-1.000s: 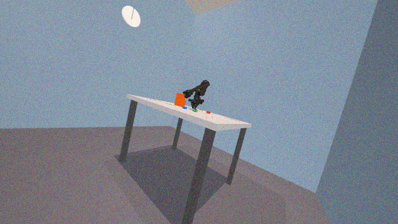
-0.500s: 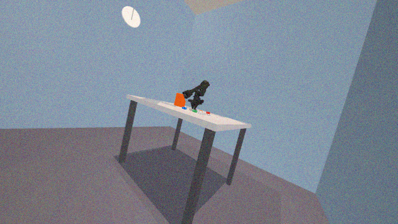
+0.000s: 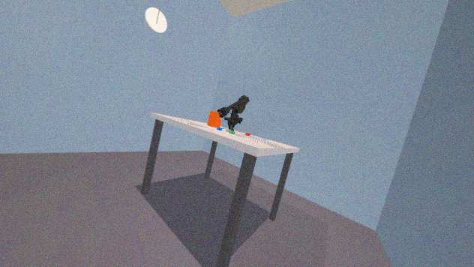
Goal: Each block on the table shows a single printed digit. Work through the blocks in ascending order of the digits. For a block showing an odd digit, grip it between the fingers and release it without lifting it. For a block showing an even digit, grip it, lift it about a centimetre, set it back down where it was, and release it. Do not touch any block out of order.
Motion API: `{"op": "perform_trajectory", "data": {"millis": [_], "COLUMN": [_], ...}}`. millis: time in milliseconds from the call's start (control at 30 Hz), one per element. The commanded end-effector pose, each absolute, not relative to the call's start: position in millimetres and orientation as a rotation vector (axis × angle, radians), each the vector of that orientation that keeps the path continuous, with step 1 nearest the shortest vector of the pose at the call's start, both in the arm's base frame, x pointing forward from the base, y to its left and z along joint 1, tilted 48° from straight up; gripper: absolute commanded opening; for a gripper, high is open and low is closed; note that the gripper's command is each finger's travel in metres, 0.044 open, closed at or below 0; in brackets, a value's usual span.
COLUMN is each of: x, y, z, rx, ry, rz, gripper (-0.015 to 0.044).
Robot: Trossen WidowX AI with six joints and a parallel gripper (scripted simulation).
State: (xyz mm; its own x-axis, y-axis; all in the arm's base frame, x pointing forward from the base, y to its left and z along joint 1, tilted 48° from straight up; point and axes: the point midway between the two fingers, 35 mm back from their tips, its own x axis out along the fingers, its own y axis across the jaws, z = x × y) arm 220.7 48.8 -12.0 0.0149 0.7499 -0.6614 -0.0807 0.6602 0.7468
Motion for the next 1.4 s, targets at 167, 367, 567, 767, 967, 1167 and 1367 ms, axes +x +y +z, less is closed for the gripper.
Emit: {"op": "perform_trajectory", "data": {"millis": [167,367,567,767,967,1167,1367], "x": [223.3,223.3,223.5,223.6,223.5,223.5,223.5], "y": [45.3,45.5,50.1,55.4,56.7,56.7,56.7], "z": [-10.2,-10.3,-14.5,-19.1,-20.1,-20.1,-20.1], "rx": [0.594,0.594,0.594,0.595,0.595,0.595,0.595], "ry": [1.413,1.413,1.413,1.413,1.413,1.413,1.413], "rz": [0.708,0.708,0.707,0.708,0.708,0.708,0.708], "gripper": [0.0120,0.0120,0.0120,0.0120,0.0120,0.0120,0.0278]}}
